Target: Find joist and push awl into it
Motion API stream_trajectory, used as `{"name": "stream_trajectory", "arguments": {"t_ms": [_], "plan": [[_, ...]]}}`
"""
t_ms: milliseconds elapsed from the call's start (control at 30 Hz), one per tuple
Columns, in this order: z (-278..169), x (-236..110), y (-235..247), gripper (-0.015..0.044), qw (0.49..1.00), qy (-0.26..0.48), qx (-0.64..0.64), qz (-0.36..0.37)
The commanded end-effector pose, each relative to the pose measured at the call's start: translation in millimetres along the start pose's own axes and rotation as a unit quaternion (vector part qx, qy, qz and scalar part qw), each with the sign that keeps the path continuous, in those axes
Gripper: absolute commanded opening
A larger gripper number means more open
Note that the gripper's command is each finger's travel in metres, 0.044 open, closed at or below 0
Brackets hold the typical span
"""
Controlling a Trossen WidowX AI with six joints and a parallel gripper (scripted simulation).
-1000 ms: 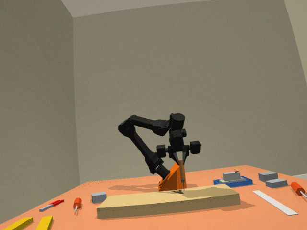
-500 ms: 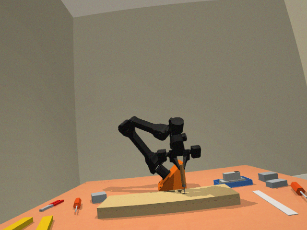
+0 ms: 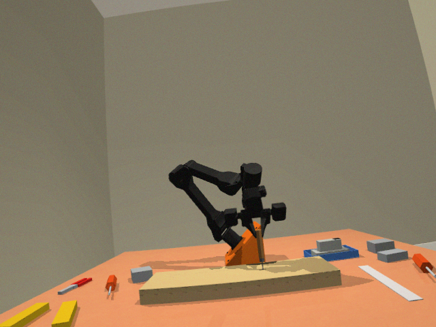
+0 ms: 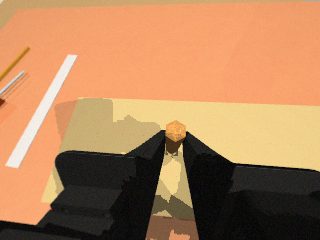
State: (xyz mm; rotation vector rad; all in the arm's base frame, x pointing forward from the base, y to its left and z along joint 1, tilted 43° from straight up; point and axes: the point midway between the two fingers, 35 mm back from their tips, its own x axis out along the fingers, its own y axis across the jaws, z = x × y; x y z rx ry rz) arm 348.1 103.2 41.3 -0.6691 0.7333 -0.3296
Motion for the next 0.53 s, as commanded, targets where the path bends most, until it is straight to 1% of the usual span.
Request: {"name": "stream_trajectory", "arguments": {"t_ms": [0,500], "plan": [[-2.4,0.9,-0.4,0.0000,1.000,0.003,-0.005,-0.001],[-0.4,0.1,0.0,0.0000,1.000,0.000,0.000,0.000]]}}
